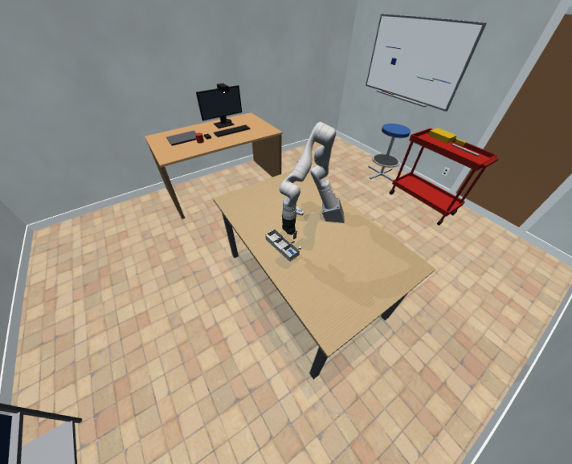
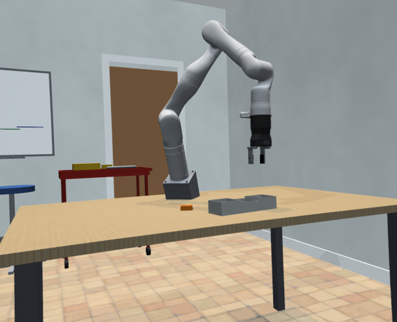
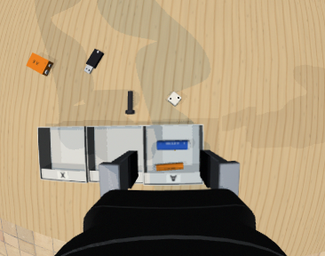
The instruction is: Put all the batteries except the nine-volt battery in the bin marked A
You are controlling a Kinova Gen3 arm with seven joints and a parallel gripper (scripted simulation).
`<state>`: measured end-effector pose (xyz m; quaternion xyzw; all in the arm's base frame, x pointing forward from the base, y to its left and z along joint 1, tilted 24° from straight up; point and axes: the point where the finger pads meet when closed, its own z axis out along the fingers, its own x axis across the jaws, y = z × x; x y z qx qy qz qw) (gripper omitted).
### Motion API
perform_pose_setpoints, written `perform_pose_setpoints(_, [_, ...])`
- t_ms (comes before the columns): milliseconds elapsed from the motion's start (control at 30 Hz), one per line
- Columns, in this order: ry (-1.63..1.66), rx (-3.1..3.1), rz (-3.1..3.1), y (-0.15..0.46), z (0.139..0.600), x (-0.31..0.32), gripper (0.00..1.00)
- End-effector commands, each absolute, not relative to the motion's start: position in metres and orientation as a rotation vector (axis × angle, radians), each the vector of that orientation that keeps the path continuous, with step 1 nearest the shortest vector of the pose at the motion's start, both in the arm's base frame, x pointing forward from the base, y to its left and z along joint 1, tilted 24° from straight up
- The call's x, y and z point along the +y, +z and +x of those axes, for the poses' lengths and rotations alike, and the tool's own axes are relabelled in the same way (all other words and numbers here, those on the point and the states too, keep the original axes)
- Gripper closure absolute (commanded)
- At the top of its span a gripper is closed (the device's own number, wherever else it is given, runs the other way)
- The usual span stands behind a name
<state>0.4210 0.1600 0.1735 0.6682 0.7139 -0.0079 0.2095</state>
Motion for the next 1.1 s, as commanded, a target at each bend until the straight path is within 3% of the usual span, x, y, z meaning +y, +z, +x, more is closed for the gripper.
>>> perform_pose_setpoints(0, [-0.006, 1.997, 1.849, 0.183, 0.418, 0.168, 0.00])
perform_pose_setpoints(1067, [-0.006, 1.996, 1.849, 0.203, 0.412, 0.174, 0.00])
